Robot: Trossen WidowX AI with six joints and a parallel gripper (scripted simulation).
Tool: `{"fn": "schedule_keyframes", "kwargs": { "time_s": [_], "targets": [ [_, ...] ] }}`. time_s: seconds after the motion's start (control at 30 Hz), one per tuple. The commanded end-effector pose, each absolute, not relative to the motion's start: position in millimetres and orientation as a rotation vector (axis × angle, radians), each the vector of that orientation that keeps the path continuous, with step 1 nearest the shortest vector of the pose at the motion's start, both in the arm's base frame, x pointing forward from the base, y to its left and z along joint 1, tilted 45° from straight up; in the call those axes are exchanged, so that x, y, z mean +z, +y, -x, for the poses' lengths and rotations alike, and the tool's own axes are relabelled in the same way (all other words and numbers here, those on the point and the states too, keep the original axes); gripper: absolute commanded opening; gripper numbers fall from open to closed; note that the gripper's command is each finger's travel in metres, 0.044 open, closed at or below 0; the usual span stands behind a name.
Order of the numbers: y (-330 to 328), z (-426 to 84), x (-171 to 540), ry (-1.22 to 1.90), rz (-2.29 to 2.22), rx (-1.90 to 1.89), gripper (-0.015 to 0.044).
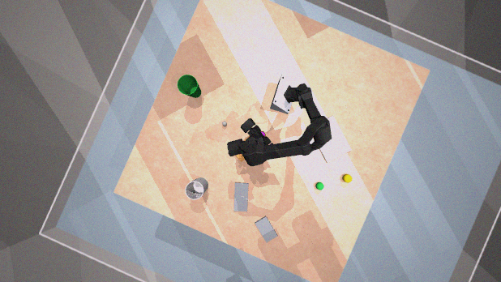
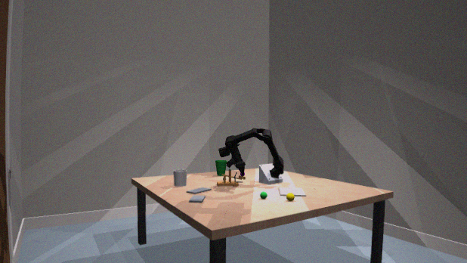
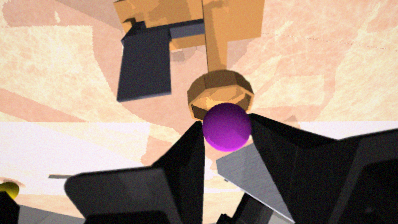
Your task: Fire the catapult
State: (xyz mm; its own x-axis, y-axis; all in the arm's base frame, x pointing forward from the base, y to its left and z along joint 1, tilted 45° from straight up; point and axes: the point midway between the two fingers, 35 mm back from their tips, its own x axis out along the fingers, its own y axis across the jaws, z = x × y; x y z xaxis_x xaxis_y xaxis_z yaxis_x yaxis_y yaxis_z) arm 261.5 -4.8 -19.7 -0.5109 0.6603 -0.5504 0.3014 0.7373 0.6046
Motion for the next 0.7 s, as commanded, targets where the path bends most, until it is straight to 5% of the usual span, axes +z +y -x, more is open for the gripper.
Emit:
{"fn": "schedule_keyframes", "kwargs": {
  "time_s": [0.0,0.4,0.67],
  "targets": [
    [-5.2,-261.6,-19.1,2.122,-0.722,0.562,0.0131],
    [-54.5,-276.0,35.3,1.956,-0.700,0.424,0.0440],
    [-71.5,-297.4,31.8,1.846,-0.693,0.357,0.0440]
  ]
}}
